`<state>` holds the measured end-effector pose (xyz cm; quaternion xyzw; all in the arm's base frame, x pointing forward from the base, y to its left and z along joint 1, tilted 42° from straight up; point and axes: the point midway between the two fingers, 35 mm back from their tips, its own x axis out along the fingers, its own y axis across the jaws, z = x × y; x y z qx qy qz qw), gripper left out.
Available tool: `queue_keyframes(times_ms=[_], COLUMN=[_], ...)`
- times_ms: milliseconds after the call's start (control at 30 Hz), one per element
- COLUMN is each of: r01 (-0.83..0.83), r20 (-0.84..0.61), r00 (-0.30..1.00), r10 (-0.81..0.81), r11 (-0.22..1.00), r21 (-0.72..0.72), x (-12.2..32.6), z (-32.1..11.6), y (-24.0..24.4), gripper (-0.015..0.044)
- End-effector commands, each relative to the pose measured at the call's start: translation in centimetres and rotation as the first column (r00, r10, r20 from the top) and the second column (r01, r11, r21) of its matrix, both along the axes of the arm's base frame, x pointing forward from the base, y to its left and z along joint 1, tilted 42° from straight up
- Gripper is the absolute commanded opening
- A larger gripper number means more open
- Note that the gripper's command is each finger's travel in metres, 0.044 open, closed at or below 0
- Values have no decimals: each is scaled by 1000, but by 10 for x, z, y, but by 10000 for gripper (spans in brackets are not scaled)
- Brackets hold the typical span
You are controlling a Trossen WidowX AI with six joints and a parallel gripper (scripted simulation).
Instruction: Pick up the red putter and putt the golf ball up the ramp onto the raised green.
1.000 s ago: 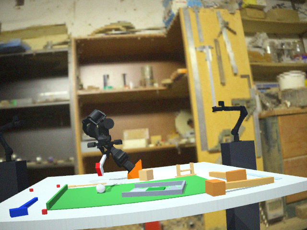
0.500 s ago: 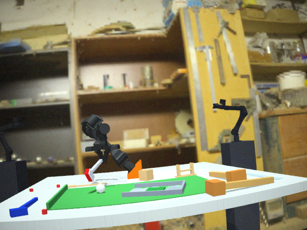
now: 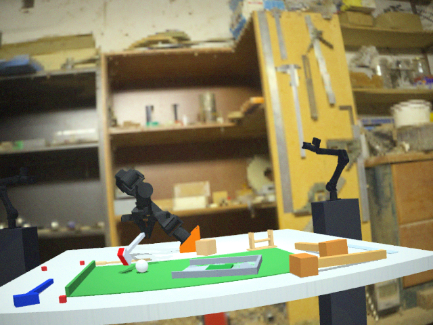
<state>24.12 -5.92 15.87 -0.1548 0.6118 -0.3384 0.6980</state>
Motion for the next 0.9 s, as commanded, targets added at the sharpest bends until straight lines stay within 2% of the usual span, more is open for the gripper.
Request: queue_keyframes(times_ms=[0,333,667,867], r01=[-6,-5,0,-3], r20=[-1,0,1,0], r00=[1000,1000,1000,1000], r10=[6,5,0,3], r11=[1000,1000,1000,1000], r21=[-7,-8,-1,-5], x=[0,0,0,-4], z=[-4,-15,-12,-2], y=[-4,-15,-12,-27], gripper=[0,0,0,0])
